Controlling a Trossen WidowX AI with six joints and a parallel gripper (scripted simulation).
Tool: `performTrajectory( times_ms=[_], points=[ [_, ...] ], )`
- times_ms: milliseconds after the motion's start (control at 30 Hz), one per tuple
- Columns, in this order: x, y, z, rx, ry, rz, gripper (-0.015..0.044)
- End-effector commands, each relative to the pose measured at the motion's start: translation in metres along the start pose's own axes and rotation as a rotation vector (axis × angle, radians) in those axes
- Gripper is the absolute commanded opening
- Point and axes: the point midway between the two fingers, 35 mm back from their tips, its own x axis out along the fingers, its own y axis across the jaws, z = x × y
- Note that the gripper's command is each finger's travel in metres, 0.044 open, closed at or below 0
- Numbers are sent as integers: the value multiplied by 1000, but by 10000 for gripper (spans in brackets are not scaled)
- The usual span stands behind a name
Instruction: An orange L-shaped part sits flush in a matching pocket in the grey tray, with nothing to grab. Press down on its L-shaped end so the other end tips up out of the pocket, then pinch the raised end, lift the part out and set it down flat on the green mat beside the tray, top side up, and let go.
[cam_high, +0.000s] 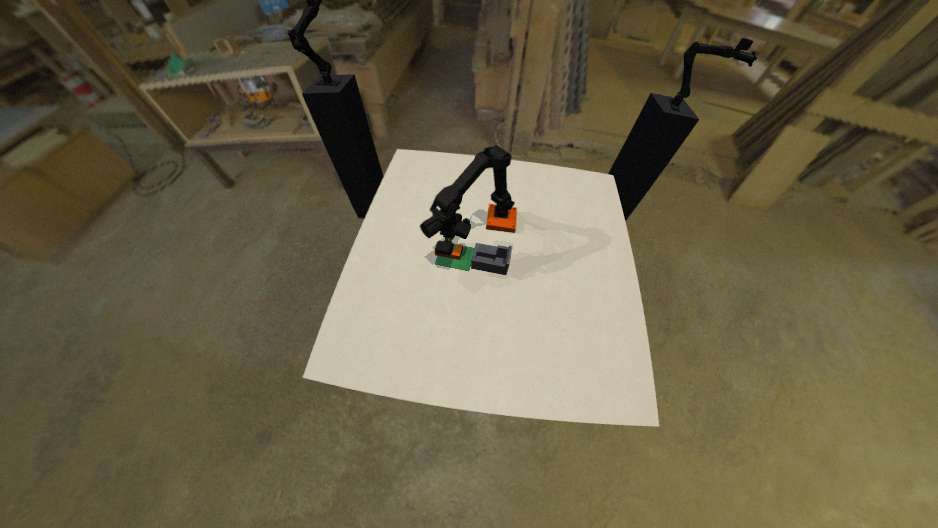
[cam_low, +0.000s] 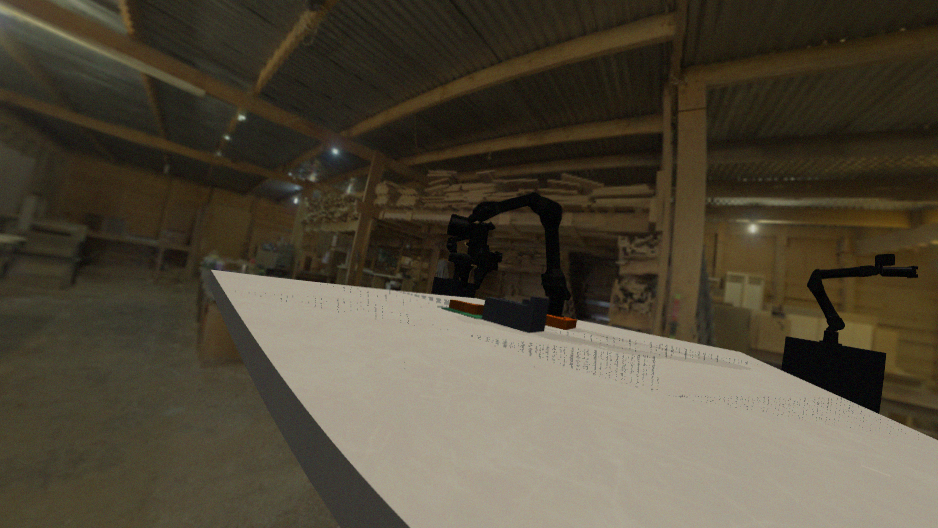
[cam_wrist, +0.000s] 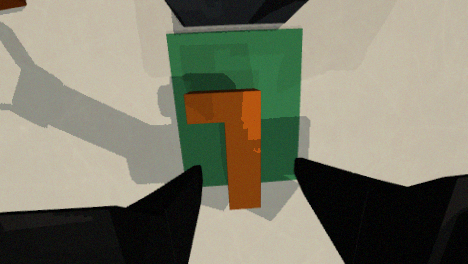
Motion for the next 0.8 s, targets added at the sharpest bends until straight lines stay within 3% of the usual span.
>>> performTrajectory(
  times_ms=[0, 67, 200, 767],
  points=[
    [-23, -3, -2, -1, 8, -10, 368],
    [-47, -3, -2, -2, 8, -10, 400],
    [-81, 0, 0, -3, 9, -9, 400],
    [-78, -3, -1, 2, 13, -20, 400]
  ],
)
